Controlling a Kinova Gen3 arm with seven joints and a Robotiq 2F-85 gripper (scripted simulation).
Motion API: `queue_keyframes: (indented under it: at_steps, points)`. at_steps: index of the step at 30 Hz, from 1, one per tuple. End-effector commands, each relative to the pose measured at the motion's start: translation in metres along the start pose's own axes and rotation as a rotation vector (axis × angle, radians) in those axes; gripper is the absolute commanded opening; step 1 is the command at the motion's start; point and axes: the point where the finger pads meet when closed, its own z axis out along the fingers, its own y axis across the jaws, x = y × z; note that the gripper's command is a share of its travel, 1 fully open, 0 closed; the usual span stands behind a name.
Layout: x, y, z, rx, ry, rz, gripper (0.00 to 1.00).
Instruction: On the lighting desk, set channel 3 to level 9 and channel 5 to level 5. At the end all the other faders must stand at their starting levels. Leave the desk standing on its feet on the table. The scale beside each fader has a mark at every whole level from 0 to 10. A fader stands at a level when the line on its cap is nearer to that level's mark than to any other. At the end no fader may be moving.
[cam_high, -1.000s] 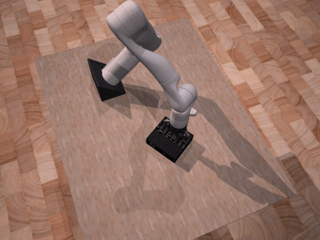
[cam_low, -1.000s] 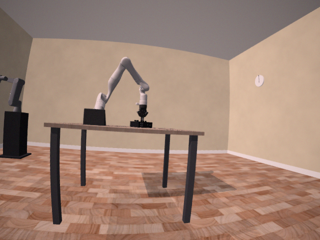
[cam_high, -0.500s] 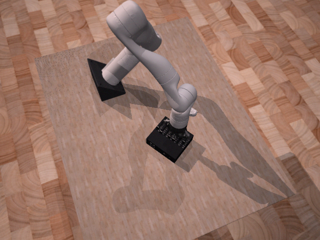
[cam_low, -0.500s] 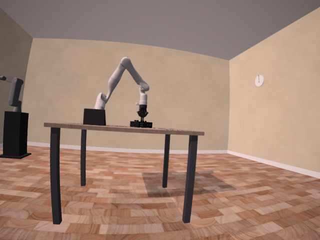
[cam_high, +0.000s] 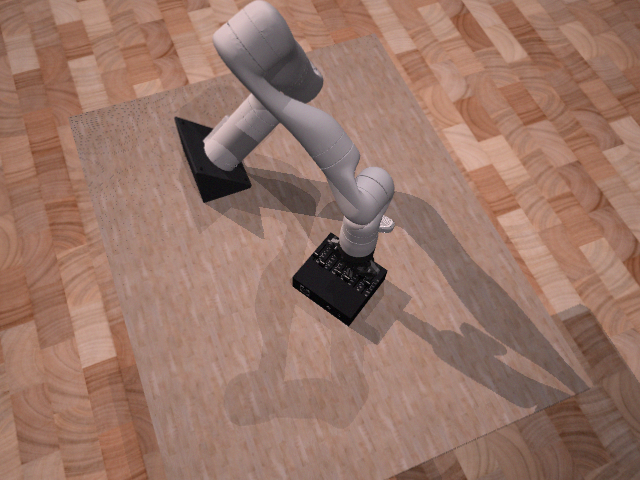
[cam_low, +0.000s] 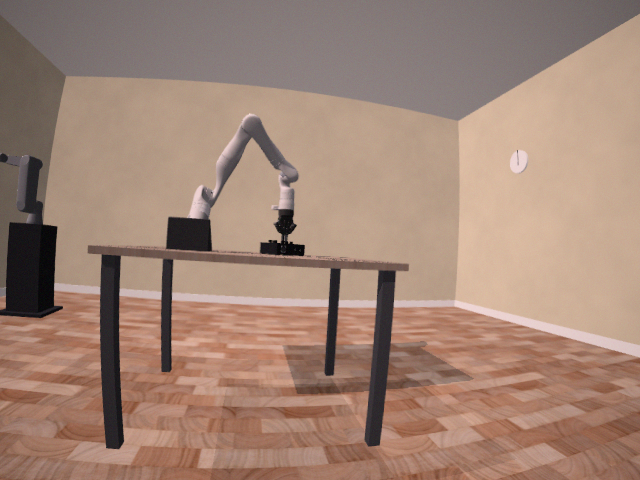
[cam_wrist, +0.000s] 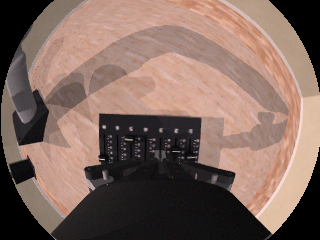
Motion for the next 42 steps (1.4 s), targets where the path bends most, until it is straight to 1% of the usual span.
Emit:
queue_keyframes:
  at_steps: [1, 17, 21, 25, 27, 34, 42]
  points:
    - [0.001, 0.0, -0.001, -0.001, -0.002, -0.001, 0.0]
    - [0.005, 0.0, -0.002, -0.001, -0.002, -0.001, 0.0]
    - [0.005, 0.0, -0.009, -0.001, -0.002, -0.001, 0.0]
    - [0.005, 0.0, -0.02, -0.001, -0.002, -0.001, 0.0]
    - [0.005, 0.0, -0.02, -0.001, -0.002, -0.001, 0.0]
    - [0.005, 0.0, -0.038, -0.001, -0.002, -0.001, 0.0]
    - [0.005, 0.0, -0.041, -0.001, -0.002, -0.001, 0.0]
